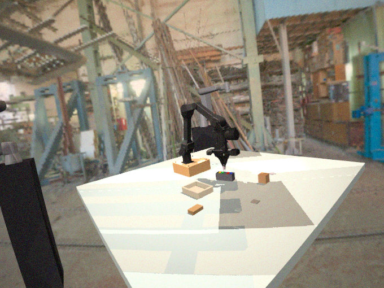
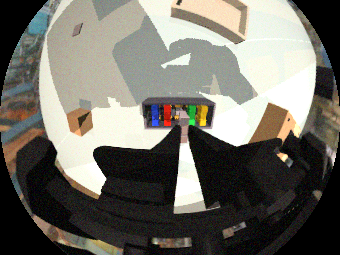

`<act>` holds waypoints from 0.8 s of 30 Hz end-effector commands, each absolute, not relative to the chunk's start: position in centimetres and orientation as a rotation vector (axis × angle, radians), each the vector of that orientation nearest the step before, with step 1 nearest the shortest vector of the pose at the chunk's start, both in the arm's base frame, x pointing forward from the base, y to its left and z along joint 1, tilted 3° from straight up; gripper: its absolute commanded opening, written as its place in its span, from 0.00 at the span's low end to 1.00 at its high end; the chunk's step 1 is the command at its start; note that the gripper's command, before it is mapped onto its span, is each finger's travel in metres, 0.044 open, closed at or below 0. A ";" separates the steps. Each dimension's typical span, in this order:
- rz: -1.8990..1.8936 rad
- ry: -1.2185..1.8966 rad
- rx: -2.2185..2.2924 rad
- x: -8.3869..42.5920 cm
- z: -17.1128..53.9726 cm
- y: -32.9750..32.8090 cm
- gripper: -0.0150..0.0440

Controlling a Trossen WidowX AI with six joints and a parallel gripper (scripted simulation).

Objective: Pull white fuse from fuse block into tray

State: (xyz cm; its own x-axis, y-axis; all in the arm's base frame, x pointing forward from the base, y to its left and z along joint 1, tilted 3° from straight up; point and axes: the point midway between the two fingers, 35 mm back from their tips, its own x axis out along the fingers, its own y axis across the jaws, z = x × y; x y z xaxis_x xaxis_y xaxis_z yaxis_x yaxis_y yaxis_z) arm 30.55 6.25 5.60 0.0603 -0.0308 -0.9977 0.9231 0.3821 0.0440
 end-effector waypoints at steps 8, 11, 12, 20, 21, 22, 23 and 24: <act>-0.899 1.303 0.916 30.4 7.3 6.3 0.25; -0.899 1.303 0.915 30.6 7.4 6.0 0.25; -0.899 1.302 0.915 30.7 7.4 5.6 0.25; -0.901 1.301 0.914 32.1 7.6 1.5 0.25; -0.901 1.301 0.913 32.2 7.7 1.0 0.25; -0.901 1.301 0.913 32.4 7.7 0.4 0.25; -0.901 1.301 0.913 32.5 7.7 -0.1 0.25; -0.901 1.300 0.913 32.6 7.7 -0.7 0.25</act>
